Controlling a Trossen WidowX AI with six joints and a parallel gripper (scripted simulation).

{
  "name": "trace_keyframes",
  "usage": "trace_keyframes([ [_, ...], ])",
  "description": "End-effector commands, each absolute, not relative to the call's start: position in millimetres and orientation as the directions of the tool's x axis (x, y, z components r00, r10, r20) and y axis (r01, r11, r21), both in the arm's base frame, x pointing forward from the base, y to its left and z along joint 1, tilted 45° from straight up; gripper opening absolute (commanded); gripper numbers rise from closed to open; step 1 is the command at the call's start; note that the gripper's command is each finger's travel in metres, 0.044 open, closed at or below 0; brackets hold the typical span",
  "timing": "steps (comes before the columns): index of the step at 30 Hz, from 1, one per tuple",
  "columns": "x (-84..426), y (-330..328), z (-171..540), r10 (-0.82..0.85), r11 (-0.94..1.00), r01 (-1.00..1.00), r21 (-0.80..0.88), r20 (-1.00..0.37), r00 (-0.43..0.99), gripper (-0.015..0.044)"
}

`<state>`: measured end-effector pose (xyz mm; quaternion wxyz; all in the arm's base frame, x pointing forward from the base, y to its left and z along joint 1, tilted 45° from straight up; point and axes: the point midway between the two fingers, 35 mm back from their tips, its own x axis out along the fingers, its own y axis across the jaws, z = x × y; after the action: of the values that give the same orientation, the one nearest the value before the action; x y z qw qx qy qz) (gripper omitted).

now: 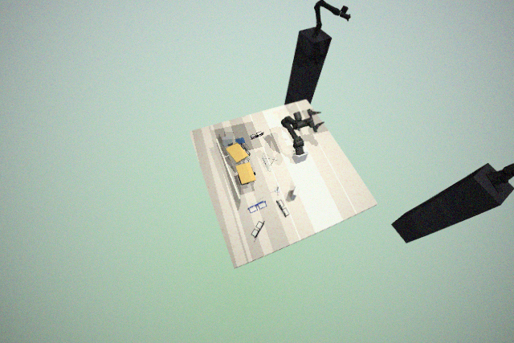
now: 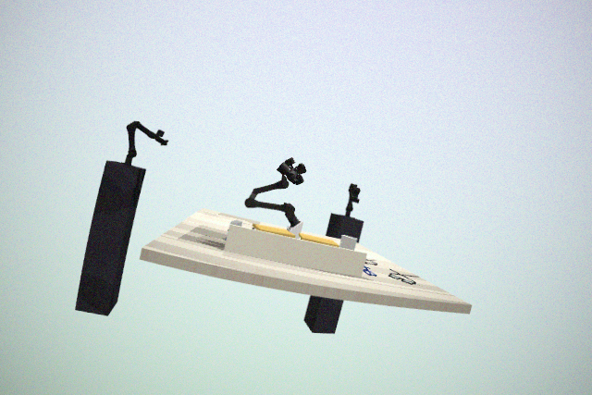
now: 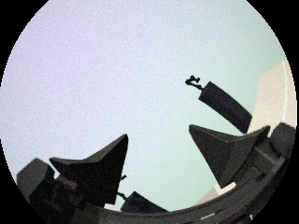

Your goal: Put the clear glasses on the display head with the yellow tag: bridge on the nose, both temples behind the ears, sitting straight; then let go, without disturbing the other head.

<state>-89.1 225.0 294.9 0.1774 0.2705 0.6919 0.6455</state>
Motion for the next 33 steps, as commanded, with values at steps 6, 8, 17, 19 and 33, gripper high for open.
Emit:
trace_keyframes([
  [6,-89,225,295,0.603,0.020,0.145,0.989,0.104,-0.791,0.0440],
  [8,-89,225,295,0.603,0.020,0.145,0.989,0.104,-0.791,0.0440],
  [17,12,292,269,0.921,-0.017,-0.140,0.990,-0.039,-0.388,0.0204],
  [19,43,300,258,0.960,0.038,-0.235,0.971,-0.101,-0.262,0.0200],
  [33,238,246,162,0.661,0.735,-0.541,0.408,-0.611,0.436,0.0200],
])
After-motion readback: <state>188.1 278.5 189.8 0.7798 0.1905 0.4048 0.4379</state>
